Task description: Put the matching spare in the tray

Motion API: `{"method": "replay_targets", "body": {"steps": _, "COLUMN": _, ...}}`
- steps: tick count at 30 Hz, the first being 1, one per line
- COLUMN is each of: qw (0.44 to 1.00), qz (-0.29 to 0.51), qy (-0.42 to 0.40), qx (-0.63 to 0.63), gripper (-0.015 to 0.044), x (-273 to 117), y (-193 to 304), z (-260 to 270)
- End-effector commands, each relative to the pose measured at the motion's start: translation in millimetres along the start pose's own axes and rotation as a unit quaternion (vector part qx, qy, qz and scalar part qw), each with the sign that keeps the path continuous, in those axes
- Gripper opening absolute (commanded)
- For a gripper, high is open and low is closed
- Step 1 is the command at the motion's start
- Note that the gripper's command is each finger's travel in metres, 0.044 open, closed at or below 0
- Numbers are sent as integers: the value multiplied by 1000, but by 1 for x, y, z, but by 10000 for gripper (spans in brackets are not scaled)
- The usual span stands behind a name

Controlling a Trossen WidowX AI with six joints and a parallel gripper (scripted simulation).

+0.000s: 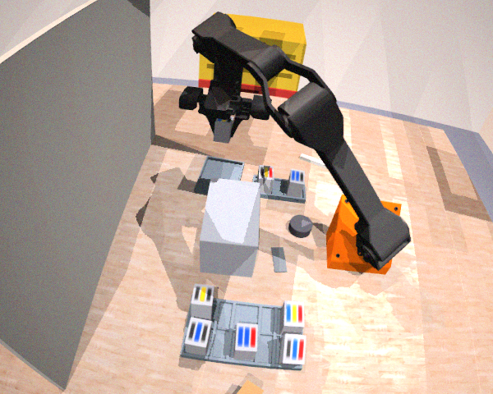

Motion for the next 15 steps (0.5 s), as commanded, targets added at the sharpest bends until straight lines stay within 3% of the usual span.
{"method": "replay_targets", "body": {"steps": 1, "qw": 1000, "qz": 0, "qy": 0, "qx": -2, "gripper": 0, "x": 4, "y": 1, "z": 0}}
{"method": "replay_targets", "body": {"steps": 15, "qw": 1000, "qz": 1, "qy": 0, "qx": -2, "gripper": 0, "x": 14, "y": 2, "z": -2}}
Point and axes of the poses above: the point midway between the two fingers, 35 mm back from their tips, its own x axis out along the fingers, its own z axis across the jaws, y = z × x, the point moved 5 cm from there along -x, back along the fingers, and after that the axes turned 2 degrees about -x, right-handed, at the moved point
